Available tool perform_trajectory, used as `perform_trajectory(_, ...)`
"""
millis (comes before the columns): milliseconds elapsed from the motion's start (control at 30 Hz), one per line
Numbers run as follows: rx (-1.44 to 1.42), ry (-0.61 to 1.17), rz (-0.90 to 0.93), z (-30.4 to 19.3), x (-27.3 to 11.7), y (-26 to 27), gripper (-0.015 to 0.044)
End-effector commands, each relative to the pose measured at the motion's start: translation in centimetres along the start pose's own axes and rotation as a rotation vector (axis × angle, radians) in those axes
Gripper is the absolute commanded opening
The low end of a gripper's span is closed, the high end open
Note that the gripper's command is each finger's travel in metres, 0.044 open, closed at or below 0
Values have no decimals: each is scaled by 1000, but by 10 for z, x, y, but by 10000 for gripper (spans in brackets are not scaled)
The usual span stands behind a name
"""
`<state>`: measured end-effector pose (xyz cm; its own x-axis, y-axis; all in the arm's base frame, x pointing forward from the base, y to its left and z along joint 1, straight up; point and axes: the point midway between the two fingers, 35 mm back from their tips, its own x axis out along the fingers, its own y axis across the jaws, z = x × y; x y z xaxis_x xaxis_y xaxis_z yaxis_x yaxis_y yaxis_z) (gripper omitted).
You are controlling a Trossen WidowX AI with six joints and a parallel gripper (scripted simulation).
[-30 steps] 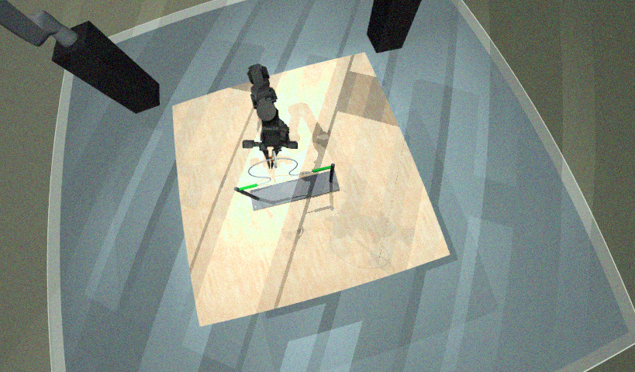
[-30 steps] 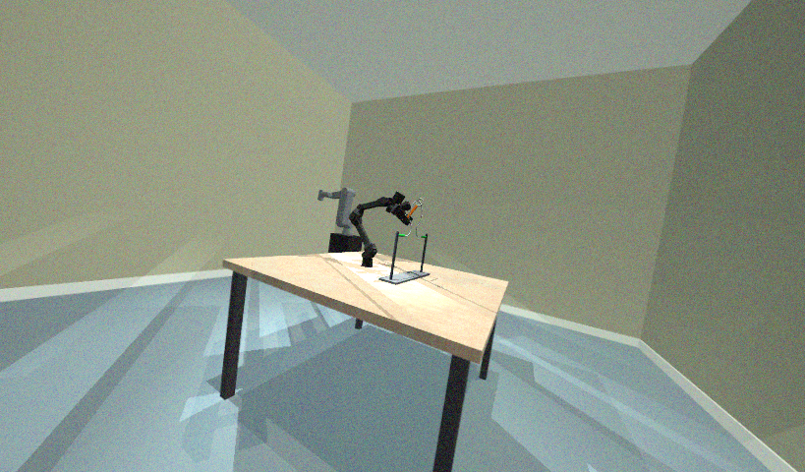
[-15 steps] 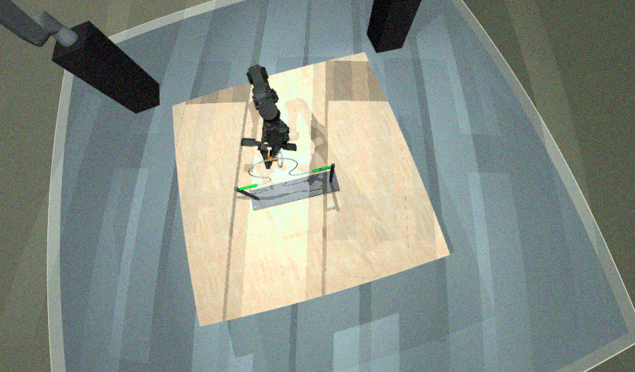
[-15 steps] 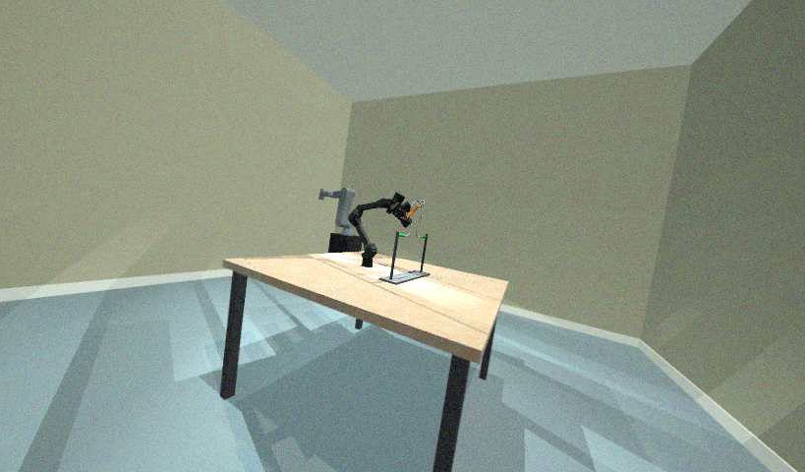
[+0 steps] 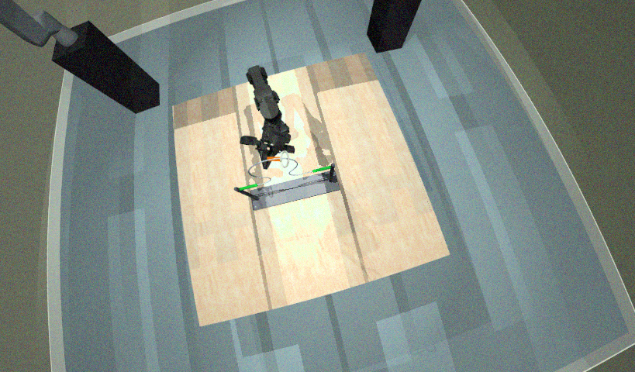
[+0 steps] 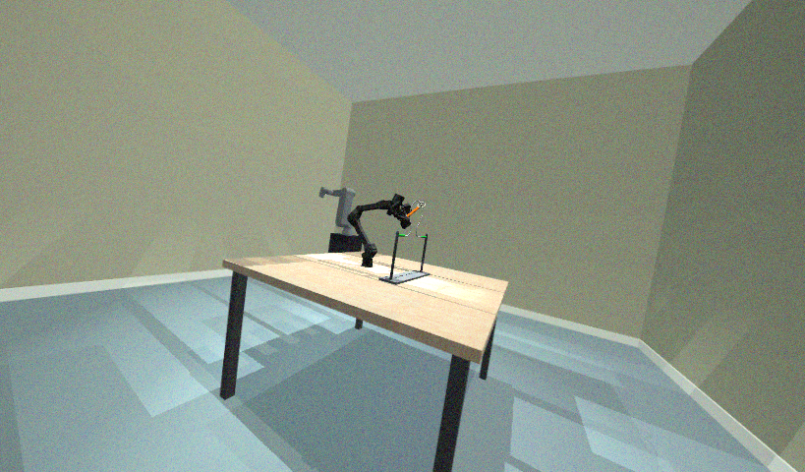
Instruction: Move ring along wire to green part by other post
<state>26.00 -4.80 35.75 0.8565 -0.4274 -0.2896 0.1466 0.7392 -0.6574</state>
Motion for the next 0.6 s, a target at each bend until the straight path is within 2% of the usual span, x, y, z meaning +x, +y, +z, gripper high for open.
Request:
perform_trajectory(0, -36, -8, -23, 0, -1, -2, -150)
perform_trajectory(567, -220, -34, -125, 1, -1, -10, -150)
